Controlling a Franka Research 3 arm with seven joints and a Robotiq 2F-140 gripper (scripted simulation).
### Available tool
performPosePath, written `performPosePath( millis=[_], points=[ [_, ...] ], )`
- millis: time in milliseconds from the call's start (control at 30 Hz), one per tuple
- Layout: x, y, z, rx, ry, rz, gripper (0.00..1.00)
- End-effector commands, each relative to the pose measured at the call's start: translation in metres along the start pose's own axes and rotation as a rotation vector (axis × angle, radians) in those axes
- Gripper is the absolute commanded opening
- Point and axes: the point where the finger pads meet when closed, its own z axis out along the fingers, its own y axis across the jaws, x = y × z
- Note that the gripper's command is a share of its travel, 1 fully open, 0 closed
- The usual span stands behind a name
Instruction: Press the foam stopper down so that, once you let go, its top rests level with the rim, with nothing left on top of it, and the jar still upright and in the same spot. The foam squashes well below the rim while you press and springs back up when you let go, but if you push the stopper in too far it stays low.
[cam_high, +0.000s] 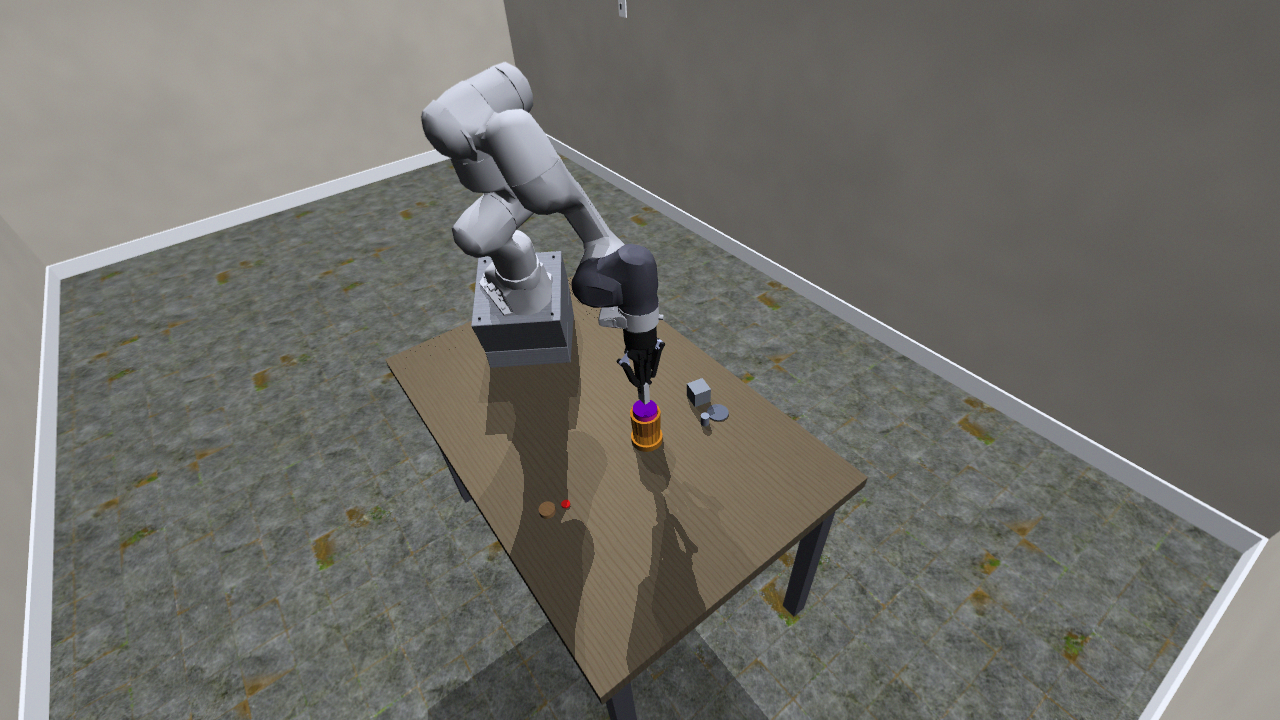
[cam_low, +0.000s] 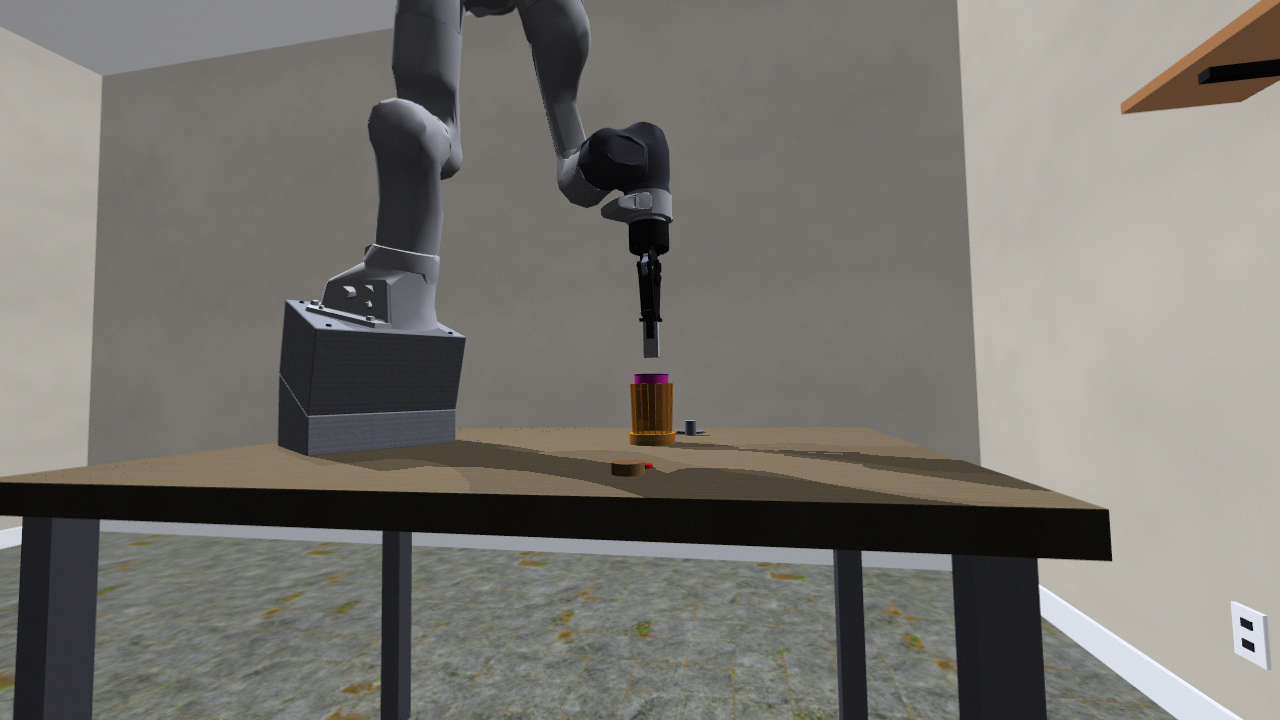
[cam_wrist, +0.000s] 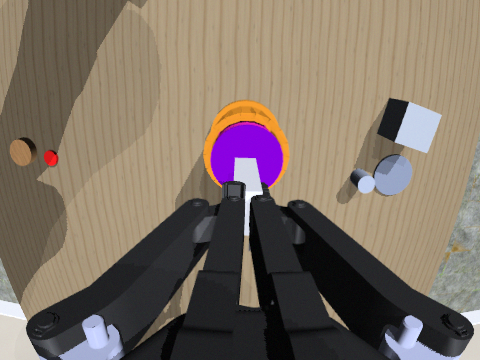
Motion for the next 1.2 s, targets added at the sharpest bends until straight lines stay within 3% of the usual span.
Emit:
performPosePath(
  millis=[0,667,1167],
  points=[
    [0.000,0.000,0.000,-0.001,-0.003,0.004,0.00],
    [0.001,0.002,0.002,-0.008,0.006,-0.002,0.00],
    [0.002,0.002,0.029,-0.008,0.006,-0.002,0.00]
  ],
)
